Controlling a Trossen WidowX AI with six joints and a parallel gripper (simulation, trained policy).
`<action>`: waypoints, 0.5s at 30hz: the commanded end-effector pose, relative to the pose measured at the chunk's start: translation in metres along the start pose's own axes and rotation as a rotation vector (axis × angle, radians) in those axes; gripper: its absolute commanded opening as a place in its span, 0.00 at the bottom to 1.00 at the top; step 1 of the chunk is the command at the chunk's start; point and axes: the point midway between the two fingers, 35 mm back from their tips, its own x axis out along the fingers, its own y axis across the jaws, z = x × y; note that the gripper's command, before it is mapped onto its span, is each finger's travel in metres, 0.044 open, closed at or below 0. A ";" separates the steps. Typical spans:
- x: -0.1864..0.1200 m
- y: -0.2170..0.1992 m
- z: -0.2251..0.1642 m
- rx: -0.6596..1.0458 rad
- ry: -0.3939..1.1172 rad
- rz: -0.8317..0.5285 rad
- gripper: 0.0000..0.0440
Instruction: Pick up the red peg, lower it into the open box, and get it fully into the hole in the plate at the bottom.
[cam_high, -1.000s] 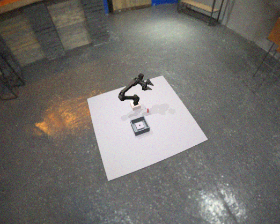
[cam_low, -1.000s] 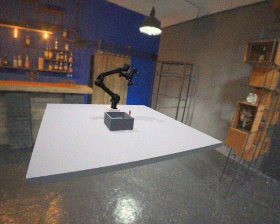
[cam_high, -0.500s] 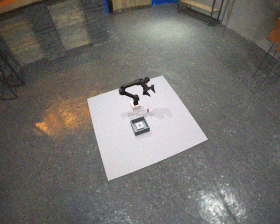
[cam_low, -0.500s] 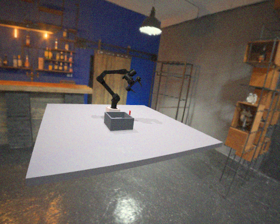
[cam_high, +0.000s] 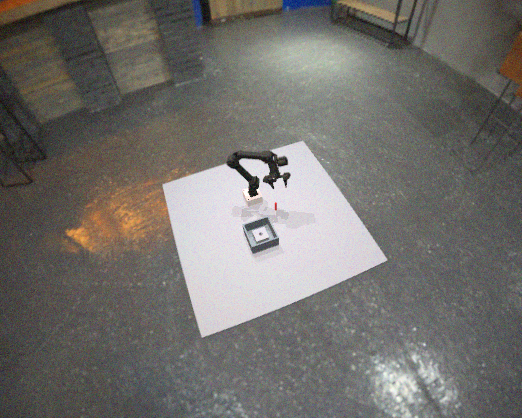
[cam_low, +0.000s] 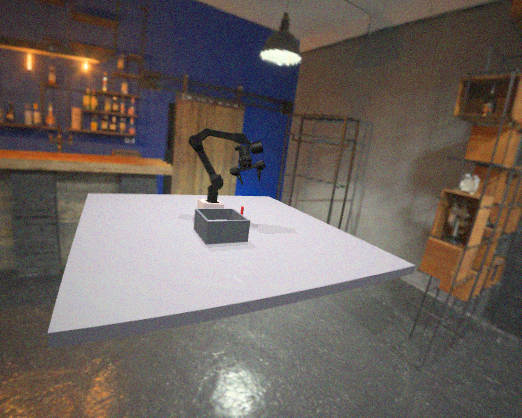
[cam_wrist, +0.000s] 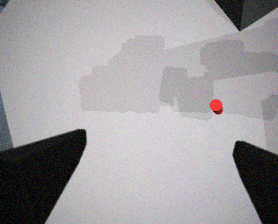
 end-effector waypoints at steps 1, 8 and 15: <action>0.018 -0.014 0.000 -0.019 0.028 -0.144 1.00; 0.043 -0.033 0.001 -0.013 0.097 -0.345 1.00; 0.066 -0.044 0.001 0.001 0.159 -0.474 1.00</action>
